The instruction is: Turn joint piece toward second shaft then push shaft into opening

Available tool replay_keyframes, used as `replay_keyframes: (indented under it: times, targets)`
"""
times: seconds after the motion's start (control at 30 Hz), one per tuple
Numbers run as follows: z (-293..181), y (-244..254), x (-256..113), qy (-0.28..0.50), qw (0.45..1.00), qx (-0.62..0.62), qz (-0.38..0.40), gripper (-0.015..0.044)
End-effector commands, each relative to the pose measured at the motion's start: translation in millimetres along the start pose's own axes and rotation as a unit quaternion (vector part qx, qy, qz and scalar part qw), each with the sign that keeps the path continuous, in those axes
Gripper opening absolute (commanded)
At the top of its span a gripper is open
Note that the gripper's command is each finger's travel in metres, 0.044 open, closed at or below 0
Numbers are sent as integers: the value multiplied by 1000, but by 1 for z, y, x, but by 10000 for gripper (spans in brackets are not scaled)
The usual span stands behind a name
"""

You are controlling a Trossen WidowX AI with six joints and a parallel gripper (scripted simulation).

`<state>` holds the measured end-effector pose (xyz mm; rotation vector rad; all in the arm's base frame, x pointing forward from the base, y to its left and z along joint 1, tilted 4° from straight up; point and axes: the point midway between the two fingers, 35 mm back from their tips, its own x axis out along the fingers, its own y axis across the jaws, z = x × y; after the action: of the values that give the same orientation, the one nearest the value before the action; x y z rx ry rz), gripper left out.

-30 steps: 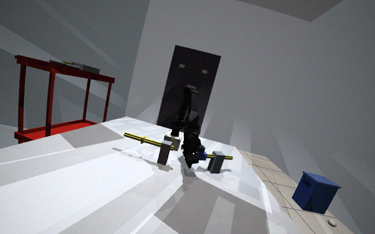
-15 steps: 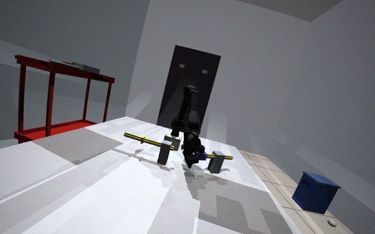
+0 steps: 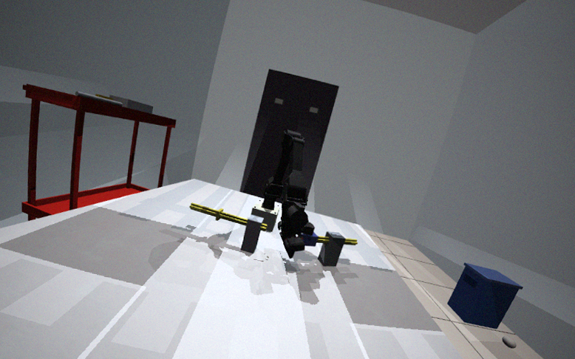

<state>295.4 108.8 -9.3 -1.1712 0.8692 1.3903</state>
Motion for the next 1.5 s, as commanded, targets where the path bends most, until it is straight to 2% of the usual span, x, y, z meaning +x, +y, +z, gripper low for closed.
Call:
replay_keyframes:
  times: [0.0,0.3,0.37,0.53,0.73,0.97,1.47]
  targets:
    - [0,0,0,1,1000,3,0,182]
    - [0,0,0,1,1000,3,0,182]
    - [0,0,0,0,1000,0,0,147]
    - [0,0,0,0,1000,0,0,147]
    - [0,0,0,0,1000,0,0,0]
    - [0,0,-1,9,1000,3,0,0]
    - [-6,4,-11,121,992,36,1,0]
